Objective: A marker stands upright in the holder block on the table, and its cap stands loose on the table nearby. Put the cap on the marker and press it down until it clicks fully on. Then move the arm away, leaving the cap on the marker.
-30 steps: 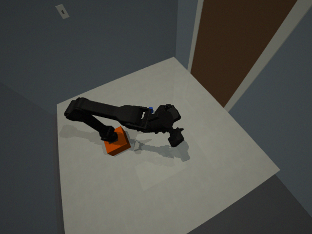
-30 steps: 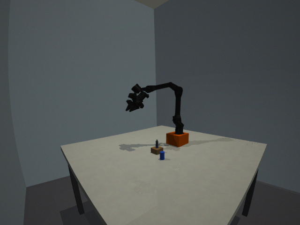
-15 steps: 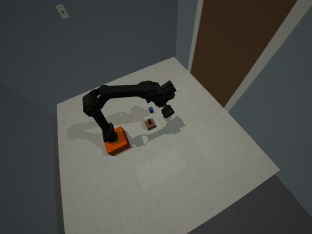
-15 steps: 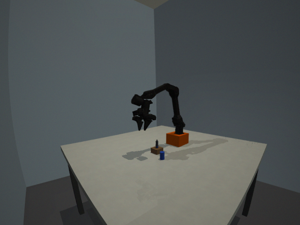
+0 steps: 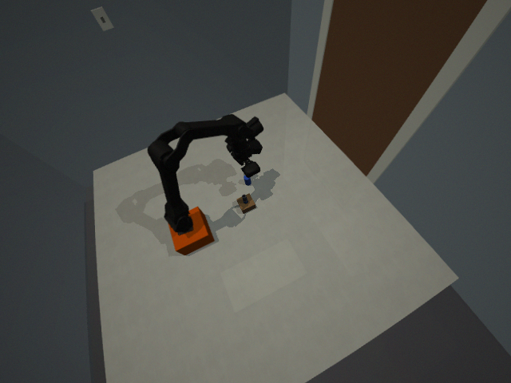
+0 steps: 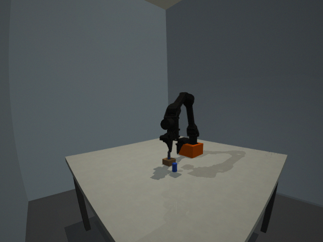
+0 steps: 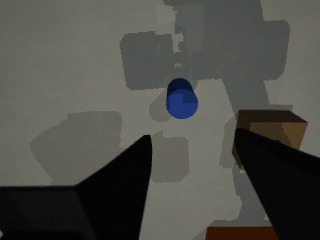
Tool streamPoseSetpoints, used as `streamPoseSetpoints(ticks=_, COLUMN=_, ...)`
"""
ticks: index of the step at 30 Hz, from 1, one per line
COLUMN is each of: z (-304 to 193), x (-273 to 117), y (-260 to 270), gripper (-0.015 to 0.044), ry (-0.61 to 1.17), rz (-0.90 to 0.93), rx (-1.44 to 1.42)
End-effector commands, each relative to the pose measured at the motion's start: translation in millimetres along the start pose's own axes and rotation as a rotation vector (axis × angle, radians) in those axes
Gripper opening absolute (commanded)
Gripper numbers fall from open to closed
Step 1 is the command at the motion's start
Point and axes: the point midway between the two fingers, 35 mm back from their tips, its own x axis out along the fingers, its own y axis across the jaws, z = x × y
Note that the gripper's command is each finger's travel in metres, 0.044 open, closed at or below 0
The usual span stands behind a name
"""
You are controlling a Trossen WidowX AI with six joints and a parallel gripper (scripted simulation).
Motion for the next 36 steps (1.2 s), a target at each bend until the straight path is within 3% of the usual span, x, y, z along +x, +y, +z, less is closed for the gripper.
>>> streamPoseSetpoints(ticks=1, z=-1, x=12, y=1, gripper=0.0254, ry=0.007, rz=-0.013, rx=0.011)
streamPoseSetpoints(ticks=4, z=-1, x=36, y=0, gripper=0.0254, ry=0.007, rz=-0.013, rx=0.011)
streamPoseSetpoints(ticks=36, z=0, x=84, y=2, gripper=0.0254, ry=0.007, rz=-0.013, rx=0.011)
